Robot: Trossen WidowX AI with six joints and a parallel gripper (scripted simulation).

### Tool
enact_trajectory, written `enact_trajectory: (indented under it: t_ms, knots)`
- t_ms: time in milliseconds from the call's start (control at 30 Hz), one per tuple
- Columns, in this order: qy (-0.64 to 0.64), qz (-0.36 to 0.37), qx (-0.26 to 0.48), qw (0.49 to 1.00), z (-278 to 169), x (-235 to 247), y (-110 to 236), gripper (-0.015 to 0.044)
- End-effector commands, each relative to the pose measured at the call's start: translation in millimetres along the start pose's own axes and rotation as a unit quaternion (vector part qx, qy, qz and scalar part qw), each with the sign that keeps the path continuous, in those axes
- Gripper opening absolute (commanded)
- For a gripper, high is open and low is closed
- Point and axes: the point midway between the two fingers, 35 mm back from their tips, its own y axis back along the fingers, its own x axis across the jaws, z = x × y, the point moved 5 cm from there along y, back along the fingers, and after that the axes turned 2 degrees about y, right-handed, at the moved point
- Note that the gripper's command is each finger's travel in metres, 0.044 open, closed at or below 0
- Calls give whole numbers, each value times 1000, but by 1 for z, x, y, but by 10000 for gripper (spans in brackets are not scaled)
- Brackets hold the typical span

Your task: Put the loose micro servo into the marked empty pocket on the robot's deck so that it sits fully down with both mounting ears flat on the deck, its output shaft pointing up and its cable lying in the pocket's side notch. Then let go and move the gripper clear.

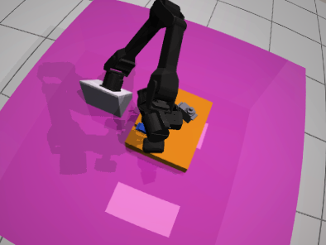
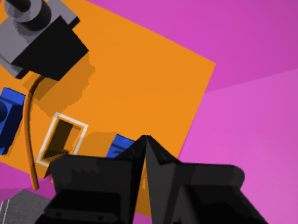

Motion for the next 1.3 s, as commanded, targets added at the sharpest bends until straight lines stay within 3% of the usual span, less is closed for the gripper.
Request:
enact_trajectory:
  t_ms: [0, 333, 1267]
  knots:
    - [-44, 7, 37, 998, 9, 14, 1, 0]
    - [-159, 8, 133, 978, 30, 54, 5, 0]
    - [-161, 8, 135, 978, 21, 57, -29, 0]
